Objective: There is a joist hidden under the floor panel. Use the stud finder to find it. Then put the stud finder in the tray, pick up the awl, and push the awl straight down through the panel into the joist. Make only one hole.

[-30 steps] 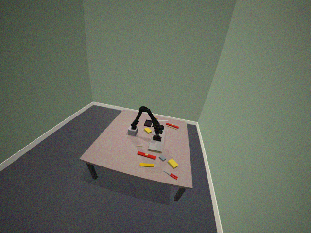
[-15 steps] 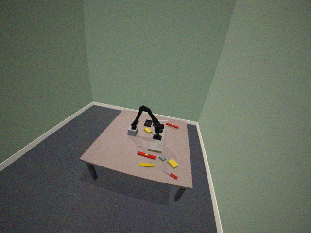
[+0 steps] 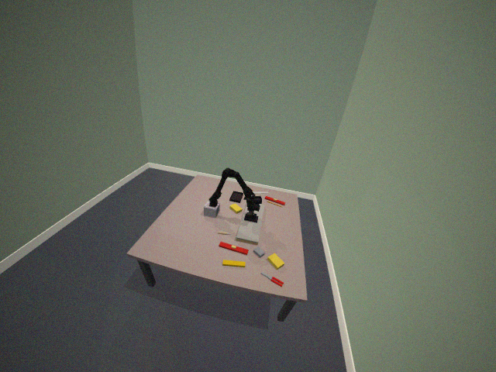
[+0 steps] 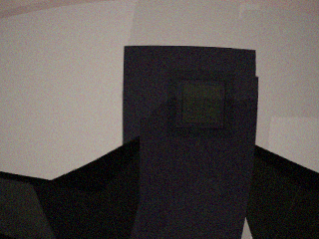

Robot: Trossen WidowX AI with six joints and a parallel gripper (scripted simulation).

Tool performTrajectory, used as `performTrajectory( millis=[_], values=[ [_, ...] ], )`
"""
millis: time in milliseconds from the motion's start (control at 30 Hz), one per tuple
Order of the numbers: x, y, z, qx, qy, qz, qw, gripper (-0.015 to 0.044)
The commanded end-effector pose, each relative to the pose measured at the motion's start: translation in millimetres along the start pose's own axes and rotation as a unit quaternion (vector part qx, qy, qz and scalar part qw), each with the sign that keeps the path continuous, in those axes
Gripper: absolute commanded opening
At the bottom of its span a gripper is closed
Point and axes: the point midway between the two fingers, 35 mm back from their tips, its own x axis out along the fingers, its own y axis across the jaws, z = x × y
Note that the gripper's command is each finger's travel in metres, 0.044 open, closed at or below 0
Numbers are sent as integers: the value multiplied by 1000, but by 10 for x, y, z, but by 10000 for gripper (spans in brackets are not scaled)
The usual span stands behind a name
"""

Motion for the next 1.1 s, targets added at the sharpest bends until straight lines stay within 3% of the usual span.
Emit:
performTrajectory(
  millis=[0,1067],
  values=[
    [4,68,-6,0,0,0,1000,0],
    [3,530,-4,1,0,2,1000,0]
  ],
)
